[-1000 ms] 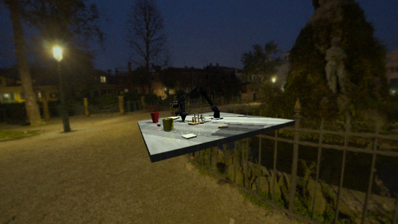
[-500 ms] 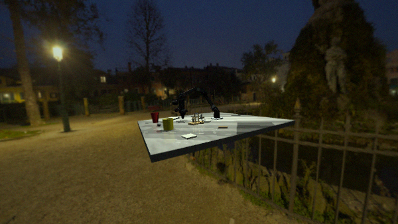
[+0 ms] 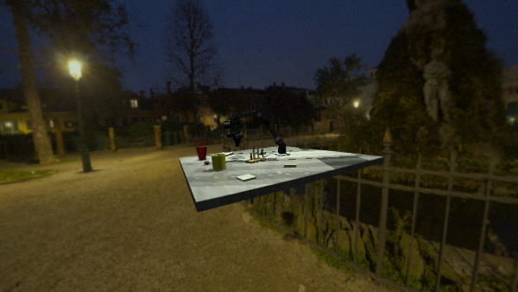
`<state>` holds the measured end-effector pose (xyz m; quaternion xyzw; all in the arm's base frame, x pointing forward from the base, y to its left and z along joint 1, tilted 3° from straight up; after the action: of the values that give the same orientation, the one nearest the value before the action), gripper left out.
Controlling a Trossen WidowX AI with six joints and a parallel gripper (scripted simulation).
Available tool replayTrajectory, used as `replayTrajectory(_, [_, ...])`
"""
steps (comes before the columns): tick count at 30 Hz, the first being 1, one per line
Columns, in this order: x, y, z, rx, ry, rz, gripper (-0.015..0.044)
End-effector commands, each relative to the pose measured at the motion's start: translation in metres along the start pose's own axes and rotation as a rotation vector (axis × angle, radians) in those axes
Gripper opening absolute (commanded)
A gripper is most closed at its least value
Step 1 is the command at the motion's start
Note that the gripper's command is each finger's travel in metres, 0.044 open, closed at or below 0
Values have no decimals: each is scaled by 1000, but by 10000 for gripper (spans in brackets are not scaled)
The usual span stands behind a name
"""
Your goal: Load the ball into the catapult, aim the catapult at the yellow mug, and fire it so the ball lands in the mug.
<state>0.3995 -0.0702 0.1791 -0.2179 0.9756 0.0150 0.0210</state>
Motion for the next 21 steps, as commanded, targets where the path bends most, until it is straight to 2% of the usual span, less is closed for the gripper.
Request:
replayTrajectory(1, [1,2,-19,6,-15,-5,0])
replayTrajectory(6, [1,7,-19,2,-10,-10,0])
replayTrajectory(21, [4,114,-1,-57,123,-129,0])
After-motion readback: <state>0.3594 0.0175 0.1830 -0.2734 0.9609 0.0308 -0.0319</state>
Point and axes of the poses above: the point midway between the two fingers, 35 mm back from their tips, its own z axis out along the fingers, its own y axis across the jaws, x = y × z, the point moved 3 cm from there along -z, back along the fingers, and after that the axes turned 15 degrees about -z, right-handed, at the moved point
